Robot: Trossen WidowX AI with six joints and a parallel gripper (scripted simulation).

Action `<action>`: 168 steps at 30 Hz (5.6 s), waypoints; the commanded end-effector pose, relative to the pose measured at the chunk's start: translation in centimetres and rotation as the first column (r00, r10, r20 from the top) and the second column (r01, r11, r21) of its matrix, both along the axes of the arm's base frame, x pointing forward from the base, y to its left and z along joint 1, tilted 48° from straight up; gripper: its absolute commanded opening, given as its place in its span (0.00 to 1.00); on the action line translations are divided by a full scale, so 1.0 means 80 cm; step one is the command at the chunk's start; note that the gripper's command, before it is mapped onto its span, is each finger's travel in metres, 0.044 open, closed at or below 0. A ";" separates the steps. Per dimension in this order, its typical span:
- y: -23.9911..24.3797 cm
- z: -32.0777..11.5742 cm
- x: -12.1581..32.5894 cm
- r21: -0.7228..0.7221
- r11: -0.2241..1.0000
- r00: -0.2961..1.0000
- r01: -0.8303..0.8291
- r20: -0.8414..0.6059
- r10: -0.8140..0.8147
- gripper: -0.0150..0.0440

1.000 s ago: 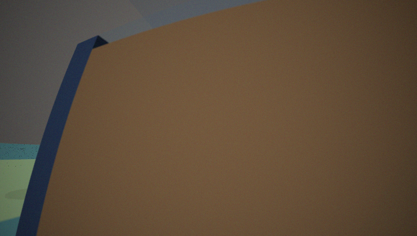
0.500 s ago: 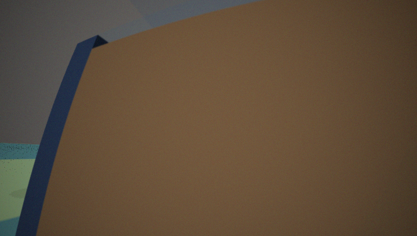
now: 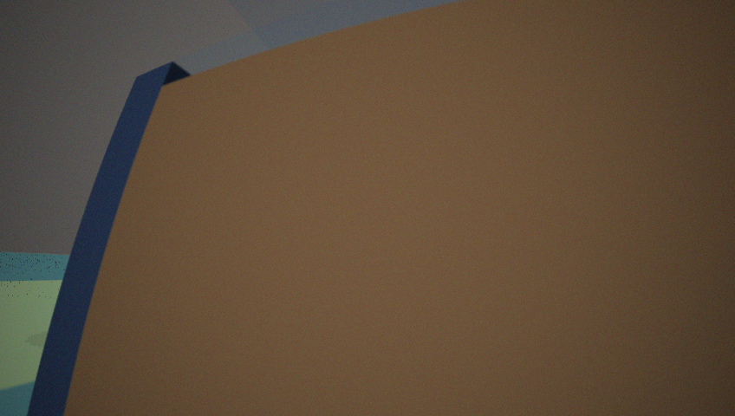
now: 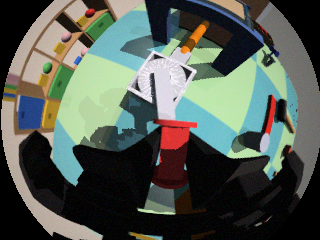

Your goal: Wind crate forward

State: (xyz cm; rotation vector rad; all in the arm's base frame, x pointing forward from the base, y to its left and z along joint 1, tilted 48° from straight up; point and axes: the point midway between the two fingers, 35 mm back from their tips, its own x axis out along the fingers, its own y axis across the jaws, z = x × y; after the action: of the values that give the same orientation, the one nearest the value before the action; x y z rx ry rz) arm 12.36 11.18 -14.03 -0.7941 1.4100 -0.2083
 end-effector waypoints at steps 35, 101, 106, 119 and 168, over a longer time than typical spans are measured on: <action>-0.043 0.024 0.051 -0.033 0.999 1.000 -0.009 0.020 0.010 0.25; -0.060 0.013 0.149 -0.035 0.999 1.000 -0.009 0.024 0.010 0.25; -0.059 0.010 0.155 -0.035 0.999 1.000 -0.009 0.025 0.010 0.25; -0.055 0.001 0.173 -0.035 0.999 1.000 -0.009 0.026 0.010 0.25; -0.020 -0.046 0.219 -0.033 0.999 1.000 -0.009 0.029 0.010 0.25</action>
State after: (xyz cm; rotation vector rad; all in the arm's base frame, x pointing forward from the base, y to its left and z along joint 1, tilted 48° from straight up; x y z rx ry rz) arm 29.35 8.68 -16.44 -0.8625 1.3795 -0.2462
